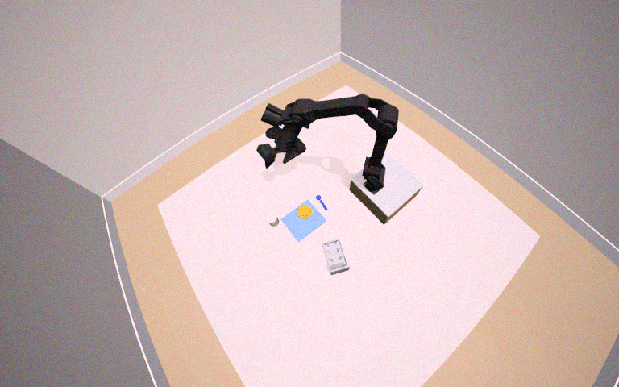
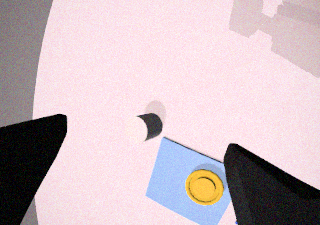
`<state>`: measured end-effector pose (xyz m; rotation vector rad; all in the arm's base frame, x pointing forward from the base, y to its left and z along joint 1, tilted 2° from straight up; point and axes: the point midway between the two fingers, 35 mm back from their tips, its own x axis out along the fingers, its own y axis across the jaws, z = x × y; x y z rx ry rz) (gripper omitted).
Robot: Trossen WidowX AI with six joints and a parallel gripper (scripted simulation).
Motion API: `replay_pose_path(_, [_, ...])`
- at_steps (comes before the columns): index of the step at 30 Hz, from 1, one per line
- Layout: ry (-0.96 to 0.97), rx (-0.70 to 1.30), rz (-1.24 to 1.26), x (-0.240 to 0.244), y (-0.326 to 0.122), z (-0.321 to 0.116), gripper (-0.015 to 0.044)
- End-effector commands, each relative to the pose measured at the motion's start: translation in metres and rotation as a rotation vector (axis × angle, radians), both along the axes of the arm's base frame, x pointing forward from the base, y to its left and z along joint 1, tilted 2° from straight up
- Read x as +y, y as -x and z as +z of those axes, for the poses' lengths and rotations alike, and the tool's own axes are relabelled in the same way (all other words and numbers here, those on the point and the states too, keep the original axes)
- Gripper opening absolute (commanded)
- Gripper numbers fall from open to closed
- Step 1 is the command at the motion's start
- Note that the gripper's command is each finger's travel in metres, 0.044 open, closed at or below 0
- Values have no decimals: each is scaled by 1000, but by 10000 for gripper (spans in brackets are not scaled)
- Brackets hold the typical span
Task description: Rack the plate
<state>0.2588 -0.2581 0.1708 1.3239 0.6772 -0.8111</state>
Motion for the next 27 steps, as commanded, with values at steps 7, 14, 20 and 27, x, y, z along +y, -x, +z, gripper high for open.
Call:
replay_pose_path(7, [81,142,269,26,-14,-41,400])
replay_pose_path(14, [135,230,465,47,-20,-66,400])
replay_pose_path(20, [188,295,642,63,-23,-84,400])
replay_pose_path(27, [245,367,855,82,-24,-105,400])
